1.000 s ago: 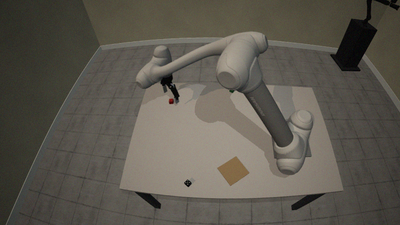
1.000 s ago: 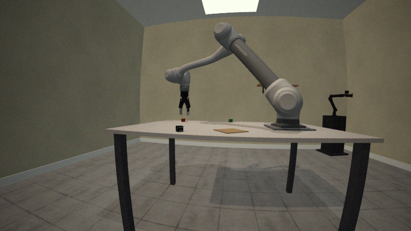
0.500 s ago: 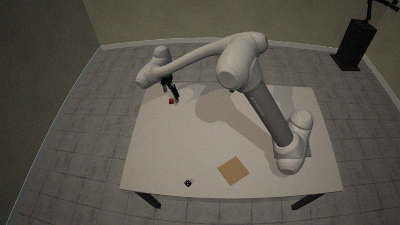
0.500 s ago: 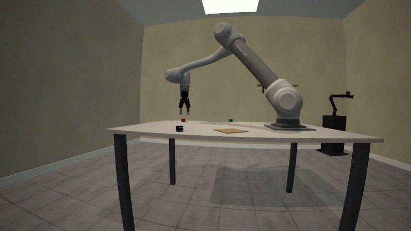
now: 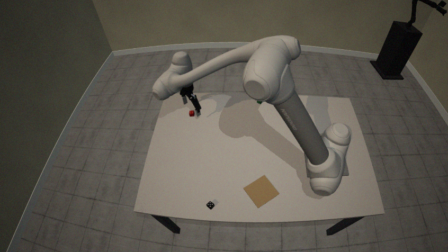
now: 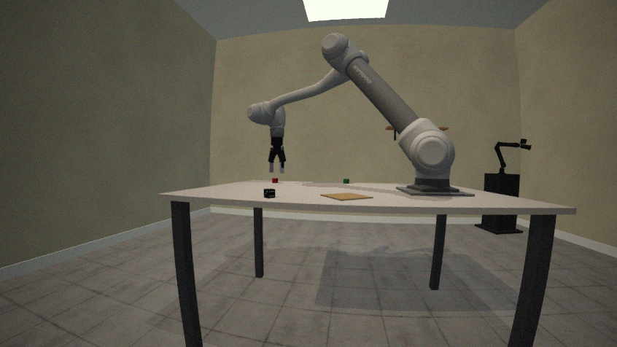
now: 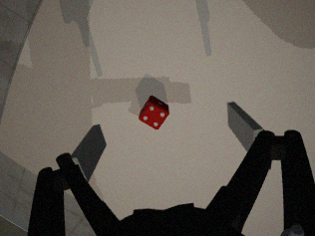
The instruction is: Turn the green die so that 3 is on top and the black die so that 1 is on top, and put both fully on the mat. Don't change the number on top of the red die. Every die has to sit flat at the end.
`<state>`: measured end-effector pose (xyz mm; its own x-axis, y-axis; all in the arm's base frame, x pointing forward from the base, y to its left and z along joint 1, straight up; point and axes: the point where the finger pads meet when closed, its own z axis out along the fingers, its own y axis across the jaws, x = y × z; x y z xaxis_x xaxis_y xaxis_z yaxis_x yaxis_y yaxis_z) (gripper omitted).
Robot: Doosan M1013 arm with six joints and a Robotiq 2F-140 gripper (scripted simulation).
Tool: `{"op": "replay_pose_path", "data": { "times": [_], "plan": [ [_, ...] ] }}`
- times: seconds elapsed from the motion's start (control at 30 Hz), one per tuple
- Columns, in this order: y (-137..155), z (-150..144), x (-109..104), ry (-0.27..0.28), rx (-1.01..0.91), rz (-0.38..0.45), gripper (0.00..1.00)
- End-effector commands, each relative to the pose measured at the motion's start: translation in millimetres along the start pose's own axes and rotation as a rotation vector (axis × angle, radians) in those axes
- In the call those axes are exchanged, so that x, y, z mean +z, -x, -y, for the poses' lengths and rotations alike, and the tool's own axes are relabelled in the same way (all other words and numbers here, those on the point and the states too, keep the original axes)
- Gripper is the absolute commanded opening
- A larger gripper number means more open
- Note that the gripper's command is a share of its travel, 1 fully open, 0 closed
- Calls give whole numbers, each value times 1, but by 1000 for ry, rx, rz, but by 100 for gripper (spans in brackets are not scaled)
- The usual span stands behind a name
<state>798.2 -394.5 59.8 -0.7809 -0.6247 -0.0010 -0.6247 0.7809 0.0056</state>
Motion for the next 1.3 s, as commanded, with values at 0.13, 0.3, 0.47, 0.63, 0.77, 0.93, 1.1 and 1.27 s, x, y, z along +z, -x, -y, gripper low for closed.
{"op": "replay_pose_path", "data": {
  "times": [0.13,0.3,0.47,0.63,0.77,0.93,1.1,1.27],
  "plan": [
    [6,-10,0,0,0,0,100],
    [11,-21,0,0,0,0,100],
    [20,-36,0,0,0,0,100],
    [33,-62,0,0,0,0,100],
    [46,-86,0,0,0,0,100],
    [57,-106,0,0,0,0,100],
    [76,-141,0,0,0,0,100],
    [97,-179,0,0,0,0,100]
  ]
}}
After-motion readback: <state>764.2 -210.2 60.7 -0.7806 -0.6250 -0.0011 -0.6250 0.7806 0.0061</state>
